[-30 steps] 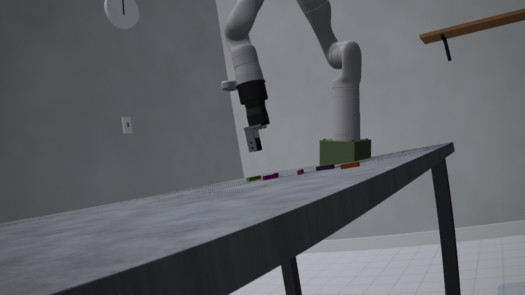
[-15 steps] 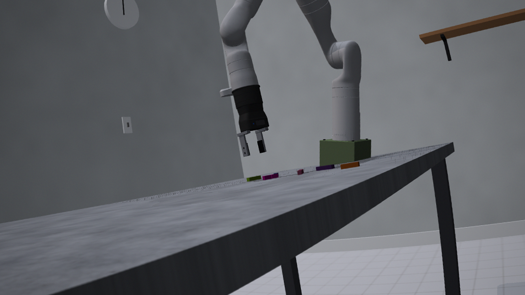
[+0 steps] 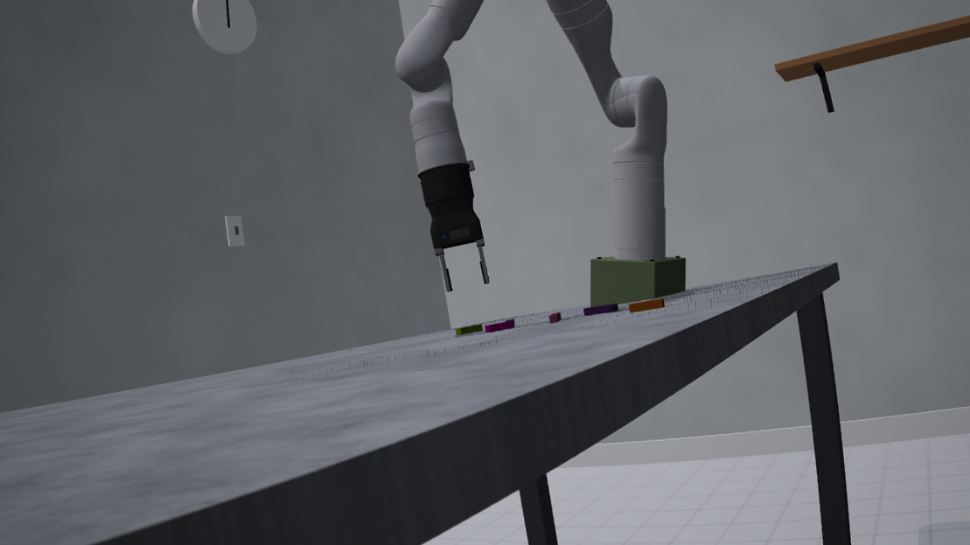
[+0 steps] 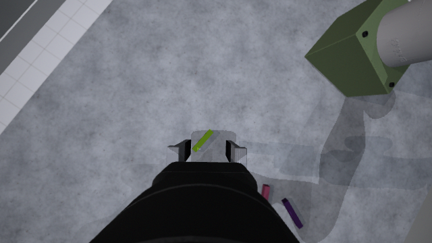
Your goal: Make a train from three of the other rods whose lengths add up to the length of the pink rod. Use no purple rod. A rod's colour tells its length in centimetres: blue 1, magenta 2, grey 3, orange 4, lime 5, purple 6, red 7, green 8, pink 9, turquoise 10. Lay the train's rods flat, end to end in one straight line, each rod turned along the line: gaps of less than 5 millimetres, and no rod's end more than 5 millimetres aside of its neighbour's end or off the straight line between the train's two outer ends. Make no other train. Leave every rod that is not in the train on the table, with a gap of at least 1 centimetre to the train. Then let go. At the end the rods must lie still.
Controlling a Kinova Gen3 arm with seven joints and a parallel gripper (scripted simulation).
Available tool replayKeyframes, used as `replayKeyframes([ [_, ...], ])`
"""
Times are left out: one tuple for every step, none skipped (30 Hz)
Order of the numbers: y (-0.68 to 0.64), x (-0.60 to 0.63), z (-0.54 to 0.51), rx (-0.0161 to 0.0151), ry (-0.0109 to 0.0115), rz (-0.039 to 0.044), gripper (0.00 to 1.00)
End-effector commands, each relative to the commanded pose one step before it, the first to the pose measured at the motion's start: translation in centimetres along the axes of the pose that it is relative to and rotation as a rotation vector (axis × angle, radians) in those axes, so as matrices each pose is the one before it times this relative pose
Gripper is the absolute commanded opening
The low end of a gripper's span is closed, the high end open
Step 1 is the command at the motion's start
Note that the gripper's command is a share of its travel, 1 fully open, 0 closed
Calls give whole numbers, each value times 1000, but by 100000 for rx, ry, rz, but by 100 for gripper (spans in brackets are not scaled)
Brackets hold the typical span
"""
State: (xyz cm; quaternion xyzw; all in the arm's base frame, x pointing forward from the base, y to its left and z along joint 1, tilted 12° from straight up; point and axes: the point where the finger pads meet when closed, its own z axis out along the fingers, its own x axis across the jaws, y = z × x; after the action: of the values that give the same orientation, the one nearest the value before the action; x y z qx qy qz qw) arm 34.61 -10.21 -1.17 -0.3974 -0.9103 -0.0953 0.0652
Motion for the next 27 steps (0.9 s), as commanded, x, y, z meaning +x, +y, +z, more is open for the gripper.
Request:
replayKeyframes([
  [16,152,180,749,384,14030,100],
  [-50,-76,-24,-170,-275,4138,100],
  [-39,-79,-25,-181,-273,3992,100],
  [-28,-81,-27,-190,-270,3842,100],
  [-19,-81,-28,-198,-265,3687,100],
  [-10,-81,-29,-205,-258,3529,100],
  [0,0,0,0,0,0,100],
  [0,0,0,0,0,0,100],
  [45,-91,-89,-353,-326,3332,100],
  [-5,-76,-16,-181,-224,3211,100],
  [2,-75,-16,-182,-215,3044,100],
  [7,-72,-16,-182,-206,2876,100],
  [12,-69,-16,-180,-195,2706,100],
  [15,-66,-16,-176,-184,2536,100],
  [18,-62,-16,-171,-172,2366,100],
  [21,-58,-15,-165,-160,2196,100],
  [22,-54,-14,-158,-148,2028,100],
  [23,-50,-14,-150,-136,1861,100],
  [23,-46,-13,-140,-124,1697,100],
  [22,-41,-12,-130,-112,1535,100],
  [22,-37,-11,-119,-101,1378,100],
  [20,-33,-10,-108,-89,1225,100],
  [7,-24,-6,-79,-68,1089,100],
  [0,0,0,0,0,0,100],
  [0,0,0,0,0,0,100],
  [-23,-8,1,-27,-35,974,100],
  [13,-21,-6,-71,-57,802,100],
])
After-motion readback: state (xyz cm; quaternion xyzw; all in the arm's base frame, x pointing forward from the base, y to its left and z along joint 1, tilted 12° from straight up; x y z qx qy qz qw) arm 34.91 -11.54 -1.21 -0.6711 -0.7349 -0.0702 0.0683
